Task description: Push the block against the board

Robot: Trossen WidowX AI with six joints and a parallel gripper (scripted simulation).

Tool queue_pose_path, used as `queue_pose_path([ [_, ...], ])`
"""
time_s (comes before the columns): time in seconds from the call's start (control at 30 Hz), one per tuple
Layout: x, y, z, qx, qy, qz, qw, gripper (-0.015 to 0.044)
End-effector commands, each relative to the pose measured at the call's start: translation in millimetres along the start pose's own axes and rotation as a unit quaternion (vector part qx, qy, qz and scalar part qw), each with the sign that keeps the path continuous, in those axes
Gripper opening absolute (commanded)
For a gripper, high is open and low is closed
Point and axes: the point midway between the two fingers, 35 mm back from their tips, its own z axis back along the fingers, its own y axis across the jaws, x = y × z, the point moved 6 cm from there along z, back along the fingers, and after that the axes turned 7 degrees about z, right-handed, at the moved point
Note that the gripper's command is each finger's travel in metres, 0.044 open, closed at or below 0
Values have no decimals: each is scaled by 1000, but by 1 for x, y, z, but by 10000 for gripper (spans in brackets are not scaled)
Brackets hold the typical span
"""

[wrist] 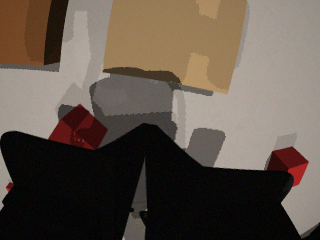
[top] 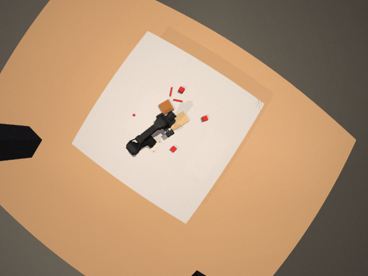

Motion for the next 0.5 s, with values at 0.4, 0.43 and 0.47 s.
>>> queue_pose_path([
  [0.4,-3,-9,-55,-1,0,6,1000,0],
  [0.43,-2,-9,-55,-1,0,6,1000,0],
  [0.47,-1,-9,-55,-1,0,6,1000,0],
])
